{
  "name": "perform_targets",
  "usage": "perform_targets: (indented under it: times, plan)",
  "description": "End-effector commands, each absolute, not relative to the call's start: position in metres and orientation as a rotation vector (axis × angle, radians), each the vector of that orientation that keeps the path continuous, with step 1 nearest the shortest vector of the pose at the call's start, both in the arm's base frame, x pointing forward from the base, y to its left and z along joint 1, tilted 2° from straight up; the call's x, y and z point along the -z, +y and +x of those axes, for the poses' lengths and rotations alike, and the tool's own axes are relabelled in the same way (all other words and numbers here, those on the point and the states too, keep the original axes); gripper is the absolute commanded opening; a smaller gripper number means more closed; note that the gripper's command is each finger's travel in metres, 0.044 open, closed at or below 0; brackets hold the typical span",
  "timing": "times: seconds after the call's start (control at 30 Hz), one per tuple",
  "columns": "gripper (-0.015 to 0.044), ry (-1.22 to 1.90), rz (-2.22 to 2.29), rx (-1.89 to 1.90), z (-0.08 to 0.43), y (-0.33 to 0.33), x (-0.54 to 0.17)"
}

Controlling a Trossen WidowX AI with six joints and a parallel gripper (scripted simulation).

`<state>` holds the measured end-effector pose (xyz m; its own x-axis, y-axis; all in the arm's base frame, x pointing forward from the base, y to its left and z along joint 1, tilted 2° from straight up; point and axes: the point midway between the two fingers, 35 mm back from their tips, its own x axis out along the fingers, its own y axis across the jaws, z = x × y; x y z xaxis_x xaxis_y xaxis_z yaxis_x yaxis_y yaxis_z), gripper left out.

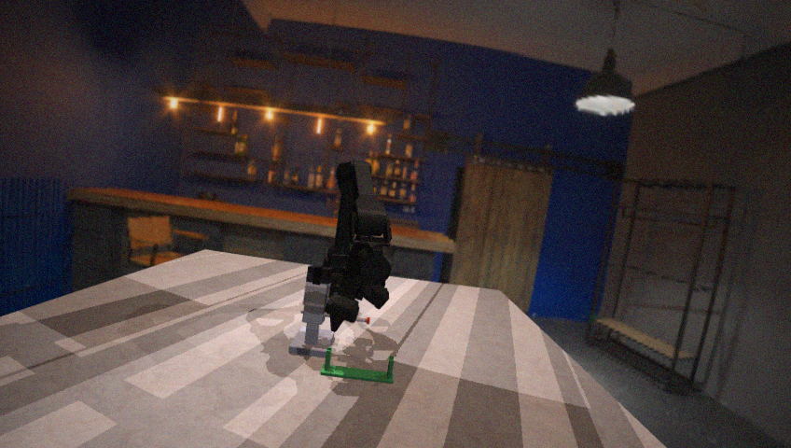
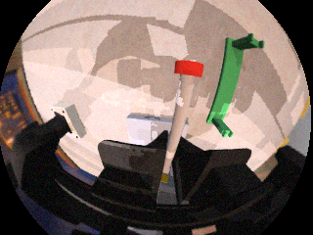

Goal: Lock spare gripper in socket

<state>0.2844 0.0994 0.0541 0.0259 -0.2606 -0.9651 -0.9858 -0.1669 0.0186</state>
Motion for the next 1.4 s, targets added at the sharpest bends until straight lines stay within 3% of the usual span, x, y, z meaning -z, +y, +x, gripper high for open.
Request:
perform_targets:
  times: [0.0,0.2,1.37]
  plan:
    - [0.0052,1.316,-1.535,-1.194,0.284,0.099,-0.054]
    - [0.0200,1.316,-1.535,-1.194,0.284,0.099,-0.054]
    - [0.0200,1.361,-1.563,-1.235,0.261,0.144,-0.111]
